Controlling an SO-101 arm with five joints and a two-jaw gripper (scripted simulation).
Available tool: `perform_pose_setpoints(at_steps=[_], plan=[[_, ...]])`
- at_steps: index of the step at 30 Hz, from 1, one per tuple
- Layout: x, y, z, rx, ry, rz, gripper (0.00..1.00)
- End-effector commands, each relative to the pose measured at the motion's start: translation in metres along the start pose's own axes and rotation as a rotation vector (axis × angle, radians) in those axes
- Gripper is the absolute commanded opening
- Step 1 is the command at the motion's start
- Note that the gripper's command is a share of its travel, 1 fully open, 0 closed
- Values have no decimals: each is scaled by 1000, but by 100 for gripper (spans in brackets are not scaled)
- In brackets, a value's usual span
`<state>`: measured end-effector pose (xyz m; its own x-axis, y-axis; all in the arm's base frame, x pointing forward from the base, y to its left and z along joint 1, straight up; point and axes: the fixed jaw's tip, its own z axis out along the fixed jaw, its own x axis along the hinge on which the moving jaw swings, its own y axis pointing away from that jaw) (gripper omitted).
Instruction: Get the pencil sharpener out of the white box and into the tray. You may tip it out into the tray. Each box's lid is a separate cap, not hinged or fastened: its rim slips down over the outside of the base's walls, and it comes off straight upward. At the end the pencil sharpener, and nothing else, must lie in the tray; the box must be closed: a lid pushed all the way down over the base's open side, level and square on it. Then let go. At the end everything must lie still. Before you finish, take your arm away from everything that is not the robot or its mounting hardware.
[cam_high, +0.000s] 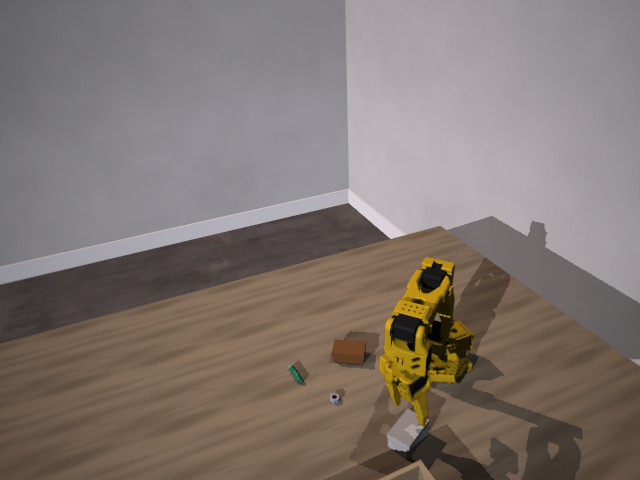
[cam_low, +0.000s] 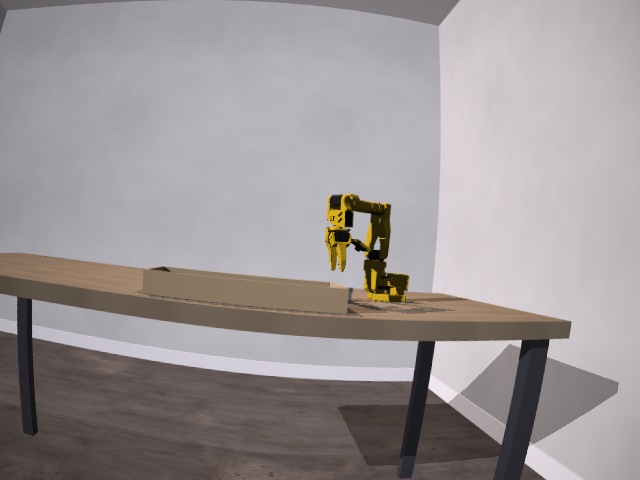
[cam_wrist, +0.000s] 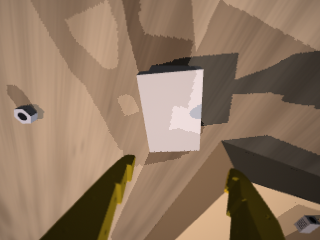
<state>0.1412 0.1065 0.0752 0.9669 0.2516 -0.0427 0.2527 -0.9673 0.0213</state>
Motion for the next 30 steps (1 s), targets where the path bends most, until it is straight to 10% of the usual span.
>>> perform_pose_setpoints(at_steps=[1, 30], plan=[[4, 1, -8, 20, 43, -61, 30], [5, 2, -9, 16, 45, -225, 30]])
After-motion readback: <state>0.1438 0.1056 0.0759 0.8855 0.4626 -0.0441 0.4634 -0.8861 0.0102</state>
